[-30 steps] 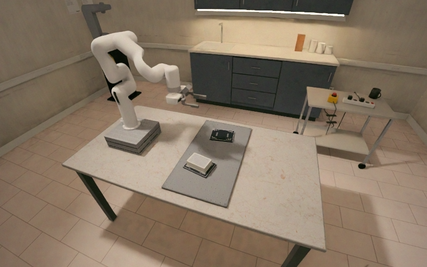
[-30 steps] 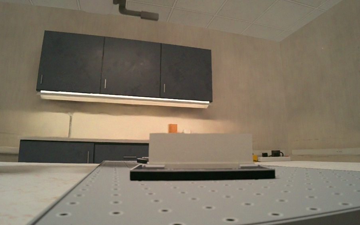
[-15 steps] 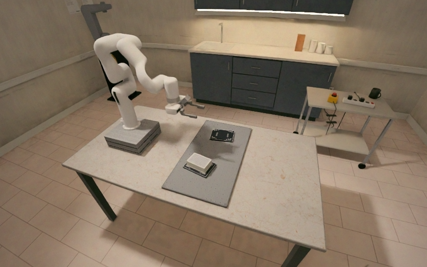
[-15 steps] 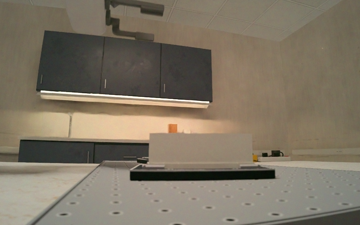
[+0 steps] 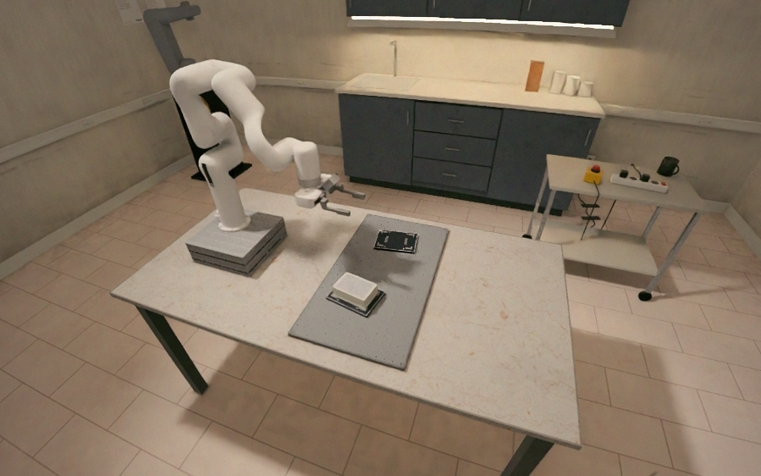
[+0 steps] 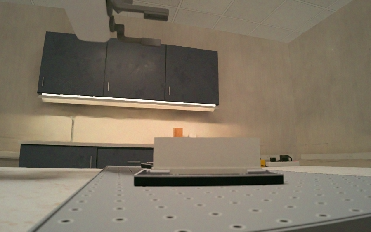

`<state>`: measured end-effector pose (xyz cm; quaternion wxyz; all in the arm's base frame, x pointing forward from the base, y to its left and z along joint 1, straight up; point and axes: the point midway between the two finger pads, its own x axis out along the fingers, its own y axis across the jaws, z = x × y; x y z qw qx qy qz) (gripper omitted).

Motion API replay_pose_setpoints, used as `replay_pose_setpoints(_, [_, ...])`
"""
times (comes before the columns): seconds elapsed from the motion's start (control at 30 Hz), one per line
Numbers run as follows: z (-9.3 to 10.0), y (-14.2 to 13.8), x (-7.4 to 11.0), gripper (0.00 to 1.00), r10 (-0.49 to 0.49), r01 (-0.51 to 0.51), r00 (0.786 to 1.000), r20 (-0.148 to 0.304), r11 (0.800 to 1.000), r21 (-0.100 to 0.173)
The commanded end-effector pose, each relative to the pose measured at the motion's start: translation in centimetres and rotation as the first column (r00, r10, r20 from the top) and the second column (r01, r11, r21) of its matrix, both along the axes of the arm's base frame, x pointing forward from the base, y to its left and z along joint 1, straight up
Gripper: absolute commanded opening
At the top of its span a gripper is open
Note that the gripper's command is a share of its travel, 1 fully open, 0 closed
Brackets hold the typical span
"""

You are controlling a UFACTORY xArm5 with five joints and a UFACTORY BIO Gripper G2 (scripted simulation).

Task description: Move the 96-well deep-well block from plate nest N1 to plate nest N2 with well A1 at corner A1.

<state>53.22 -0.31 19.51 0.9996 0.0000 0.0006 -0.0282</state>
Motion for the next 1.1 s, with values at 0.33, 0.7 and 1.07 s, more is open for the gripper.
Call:
replay_pose_setpoints(0.33, [-4.6, -3.6, 1.3, 0.37, -0.132, 0.132, 0.991, 0.002, 0.991, 0.004])
replay_pose_setpoints(0.7, [-8.9, -6.9, 2.5, 0.37, -0.132, 0.132, 0.991, 0.002, 0.991, 0.003])
replay_pose_setpoints(1.07, [-12.4, -9.6, 3.4, 0.37, -0.132, 0.132, 0.991, 0.002, 0.991, 0.003])
